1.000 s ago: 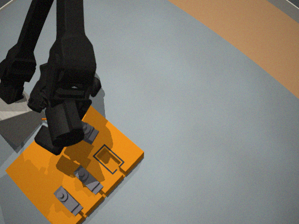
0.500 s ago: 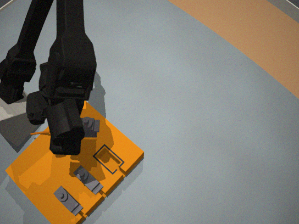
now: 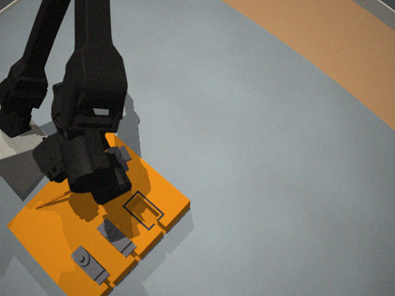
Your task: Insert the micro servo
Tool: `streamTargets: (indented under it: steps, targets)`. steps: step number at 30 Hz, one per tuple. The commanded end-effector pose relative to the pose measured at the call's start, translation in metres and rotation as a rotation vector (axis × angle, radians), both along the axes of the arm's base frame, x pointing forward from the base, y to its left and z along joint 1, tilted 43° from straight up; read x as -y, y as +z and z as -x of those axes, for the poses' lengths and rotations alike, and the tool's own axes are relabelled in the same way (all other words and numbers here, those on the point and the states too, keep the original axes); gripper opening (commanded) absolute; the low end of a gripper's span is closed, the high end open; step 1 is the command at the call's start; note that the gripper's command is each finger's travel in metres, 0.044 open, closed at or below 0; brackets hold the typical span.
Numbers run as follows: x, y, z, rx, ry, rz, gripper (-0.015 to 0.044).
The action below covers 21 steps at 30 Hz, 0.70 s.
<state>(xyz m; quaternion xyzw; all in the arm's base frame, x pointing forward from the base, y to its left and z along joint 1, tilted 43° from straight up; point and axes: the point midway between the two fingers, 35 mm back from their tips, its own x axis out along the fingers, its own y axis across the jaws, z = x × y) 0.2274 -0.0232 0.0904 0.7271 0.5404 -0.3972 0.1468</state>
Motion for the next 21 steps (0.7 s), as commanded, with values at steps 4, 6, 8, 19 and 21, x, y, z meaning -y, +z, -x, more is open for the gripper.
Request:
streamTargets:
  steps: [4, 6, 8, 19, 21]
  targets:
    - [-0.0002, 0.0010, -0.0003, 0.159, 0.170, 0.021, 0.0000]
    - [-0.0002, 0.0010, -0.0003, 0.206, 0.221, 0.028, 0.0000]
    - [-0.0002, 0.0010, -0.0003, 0.252, 0.273, 0.035, 0.0000]
    - [-0.0002, 0.0010, -0.0003, 0.509, 0.554, 0.074, 0.0000]
    - [-0.0002, 0.0010, -0.0003, 0.556, 0.605, 0.081, 0.0000]
